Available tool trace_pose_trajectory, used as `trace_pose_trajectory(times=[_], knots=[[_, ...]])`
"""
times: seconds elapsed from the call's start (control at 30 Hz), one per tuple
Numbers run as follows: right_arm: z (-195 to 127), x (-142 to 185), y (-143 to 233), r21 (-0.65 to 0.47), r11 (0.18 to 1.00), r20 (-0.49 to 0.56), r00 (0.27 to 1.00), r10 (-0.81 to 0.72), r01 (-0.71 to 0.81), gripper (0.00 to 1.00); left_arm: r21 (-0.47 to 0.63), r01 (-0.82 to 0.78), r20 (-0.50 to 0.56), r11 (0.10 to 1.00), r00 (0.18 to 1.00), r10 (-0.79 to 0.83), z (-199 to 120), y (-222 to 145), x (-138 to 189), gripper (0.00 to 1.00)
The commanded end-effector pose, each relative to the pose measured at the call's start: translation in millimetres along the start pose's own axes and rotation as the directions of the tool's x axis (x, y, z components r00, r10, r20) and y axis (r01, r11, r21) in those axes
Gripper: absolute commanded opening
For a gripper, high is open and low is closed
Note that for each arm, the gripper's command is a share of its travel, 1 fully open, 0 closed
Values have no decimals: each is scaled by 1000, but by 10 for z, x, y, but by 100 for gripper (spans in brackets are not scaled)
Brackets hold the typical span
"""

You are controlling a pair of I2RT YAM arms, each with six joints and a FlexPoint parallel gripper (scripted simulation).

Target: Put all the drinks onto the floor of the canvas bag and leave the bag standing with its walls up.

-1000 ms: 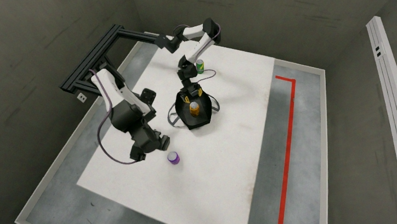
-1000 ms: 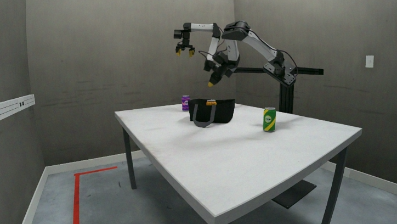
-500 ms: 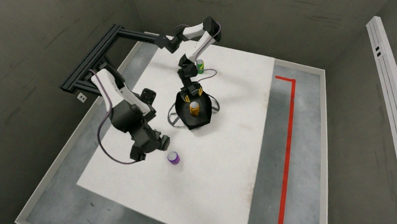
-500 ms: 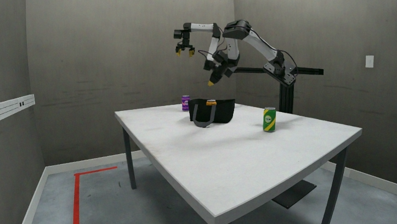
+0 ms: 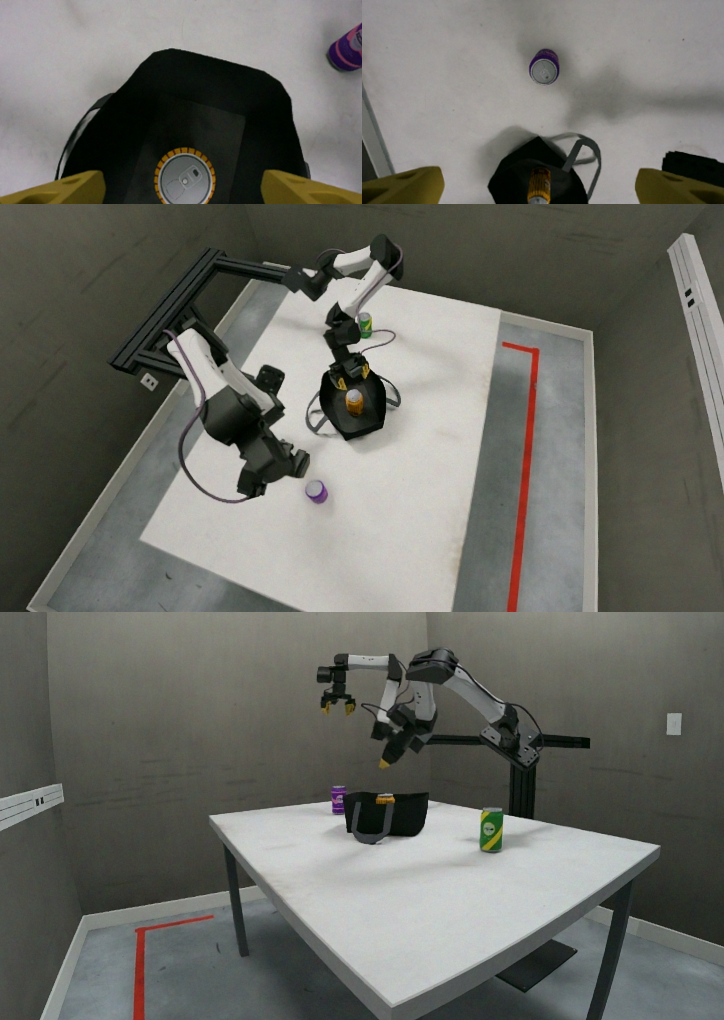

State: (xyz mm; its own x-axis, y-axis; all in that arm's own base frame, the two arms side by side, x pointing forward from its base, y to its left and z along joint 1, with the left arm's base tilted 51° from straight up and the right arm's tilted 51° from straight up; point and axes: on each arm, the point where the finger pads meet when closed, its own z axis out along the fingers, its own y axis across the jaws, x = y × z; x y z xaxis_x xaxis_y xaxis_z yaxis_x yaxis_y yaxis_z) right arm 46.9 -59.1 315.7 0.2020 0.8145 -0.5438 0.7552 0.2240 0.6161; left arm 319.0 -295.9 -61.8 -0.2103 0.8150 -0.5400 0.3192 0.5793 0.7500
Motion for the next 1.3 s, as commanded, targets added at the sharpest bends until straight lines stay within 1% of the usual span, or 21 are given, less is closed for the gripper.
trace_pose_trajectory(times=[0.0, 0.13, 0.17, 0.2, 0.3, 0.37, 0.4, 0.43, 0.5, 0.63, 0.7, 0.87, 0.93, 1.0, 1.03, 1.13, 1.27], knots=[[-31, -13, 22, -2, 1000, 0, 1000, -2, 2, 100, -1, 37, 30, 999, 999, -37, -30, 38, -189, 84], [-31, -13, 22, -2, 1000, 0, 1000, -2, 2, 100, -1, 37, 30, 999, 999, -37, -30, 38, -189, 84], [-31, -13, 22, -2, 1000, 0, 1000, -2, 2, 100, -11, 20, 1, 1000, 1000, -20, 54, 187, -106, 84], [-31, -13, 22, -2, 1000, 0, 1000, -2, 2, 100, 6, -20, -17, 1000, 1000, 20, 55, 192, -14, 84], [-31, -13, 22, -2, 1000, 0, 1000, -2, 2, 100, 47, -89, -46, 995, 995, 91, 149, 367, 19, 84], [-31, -13, 22, -2, 1000, 0, 1000, -2, 2, 100, 47, -89, -46, 995, 995, 91, 149, 367, 19, 84], [-31, -13, 22, -2, 1000, 0, 1000, -2, 2, 100, 61, -109, -52, 992, 992, 112, 191, 460, 8, 84], [-31, -13, 22, -2, 1000, 0, 1000, -2, 2, 100, 86, -145, -75, 986, 986, 151, 202, 536, 115, 84], [-31, -13, 22, -2, 1000, 0, 1000, -2, 2, 100, 136, -198, -91, 971, 973, 211, 240, 676, 195, 84], [-31, -13, 22, -2, 1000, 0, 1000, -2, 2, 100, 178, -234, -120, 956, 959, 257, 325, 1117, 312, 84], [-31, -13, 22, -2, 1000, 0, 1000, -2, 2, 100, 202, -252, -135, 946, 950, 282, 328, 1320, 428, 84], [-31, -13, 22, -2, 1000, 0, 1000, -2, 2, 100, 259, -287, -156, 922, 930, 333, 278, 1822, 707, 84], [-31, -13, 22, -2, 1000, 0, 1000, -2, 2, 100, 259, -287, -156, 922, 930, 333, 278, 1822, 707, 84], [-31, -13, 22, -2, 1000, 0, 1000, -2, 2, 100, 266, -294, -155, 918, 927, 342, 251, 2054, 770, 84], [-31, -13, 22, -2, 1000, 0, 1000, -2, 2, 100, 305, -305, -169, 902, 915, 367, 162, 2045, 967, 84], [-31, -13, 22, -2, 1000, 0, 1000, -2, 2, 100, 328, -319, -166, 889, 907, 387, 54, 2329, 1131, 84], [-31, -13, 22, -2, 1000, 0, 1000, -2, 2, 100, 369, -337, -158, 866, 895, 416, -183, 2596, 1417, 84]])
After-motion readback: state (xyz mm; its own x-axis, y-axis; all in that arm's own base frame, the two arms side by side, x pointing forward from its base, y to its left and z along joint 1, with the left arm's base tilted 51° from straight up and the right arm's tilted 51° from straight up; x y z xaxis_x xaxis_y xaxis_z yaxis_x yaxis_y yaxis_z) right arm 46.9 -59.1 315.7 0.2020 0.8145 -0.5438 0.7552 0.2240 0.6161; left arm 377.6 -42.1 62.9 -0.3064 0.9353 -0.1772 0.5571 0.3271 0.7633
